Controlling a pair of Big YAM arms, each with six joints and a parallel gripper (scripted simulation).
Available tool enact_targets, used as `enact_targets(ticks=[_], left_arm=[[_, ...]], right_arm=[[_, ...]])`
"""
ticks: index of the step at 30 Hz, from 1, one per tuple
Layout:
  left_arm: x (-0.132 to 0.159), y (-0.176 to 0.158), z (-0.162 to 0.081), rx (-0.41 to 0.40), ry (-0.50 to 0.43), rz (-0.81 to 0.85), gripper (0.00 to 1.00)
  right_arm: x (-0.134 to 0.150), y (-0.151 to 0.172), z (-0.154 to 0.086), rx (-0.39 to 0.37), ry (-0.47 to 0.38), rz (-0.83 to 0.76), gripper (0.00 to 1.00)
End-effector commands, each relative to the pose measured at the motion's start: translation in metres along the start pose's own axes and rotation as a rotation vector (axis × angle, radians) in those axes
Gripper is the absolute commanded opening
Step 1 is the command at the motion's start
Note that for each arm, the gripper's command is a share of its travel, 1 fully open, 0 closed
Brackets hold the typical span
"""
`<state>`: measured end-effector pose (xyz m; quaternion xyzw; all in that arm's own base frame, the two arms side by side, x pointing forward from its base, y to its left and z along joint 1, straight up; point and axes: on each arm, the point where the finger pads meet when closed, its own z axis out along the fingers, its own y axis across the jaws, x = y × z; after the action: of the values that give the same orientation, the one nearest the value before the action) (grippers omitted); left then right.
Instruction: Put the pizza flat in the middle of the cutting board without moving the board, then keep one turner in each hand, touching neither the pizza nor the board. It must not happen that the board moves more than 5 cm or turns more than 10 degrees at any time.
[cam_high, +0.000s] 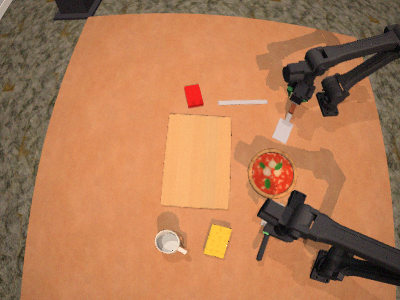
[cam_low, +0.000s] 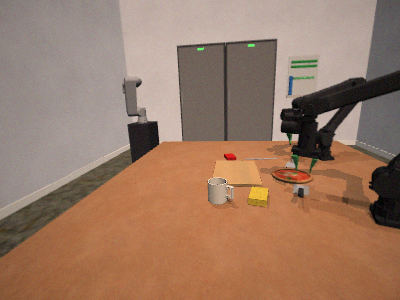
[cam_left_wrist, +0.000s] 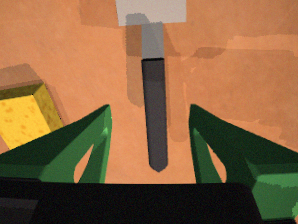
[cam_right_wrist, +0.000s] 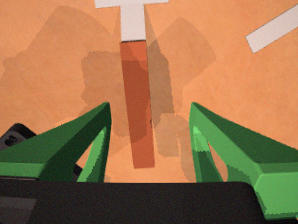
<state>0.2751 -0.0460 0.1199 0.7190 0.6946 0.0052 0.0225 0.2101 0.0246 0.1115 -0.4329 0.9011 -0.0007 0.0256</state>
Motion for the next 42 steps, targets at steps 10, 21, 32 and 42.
enact_targets(ticks=[10,21,32,42], left_arm=[[0.029,0.004,0.023,0.035,0.026,-0.071,0.48],[0.028,0.001,0.038,0.045,0.026,-0.084,0.48],[0.03,0.0,0.062,0.037,0.027,-0.084,0.48],[0.03,0.001,0.08,0.023,0.025,-0.08,0.48]], right_arm=[[-0.003,0.005,0.002,-0.007,0.028,-0.092,0.48],[-0.002,0.001,0.027,0.0,0.02,-0.062,0.48],[0.003,0.005,0.055,-0.009,0.031,-0.074,0.48],[-0.01,-0.005,0.051,0.024,-0.002,-0.076,0.48]])
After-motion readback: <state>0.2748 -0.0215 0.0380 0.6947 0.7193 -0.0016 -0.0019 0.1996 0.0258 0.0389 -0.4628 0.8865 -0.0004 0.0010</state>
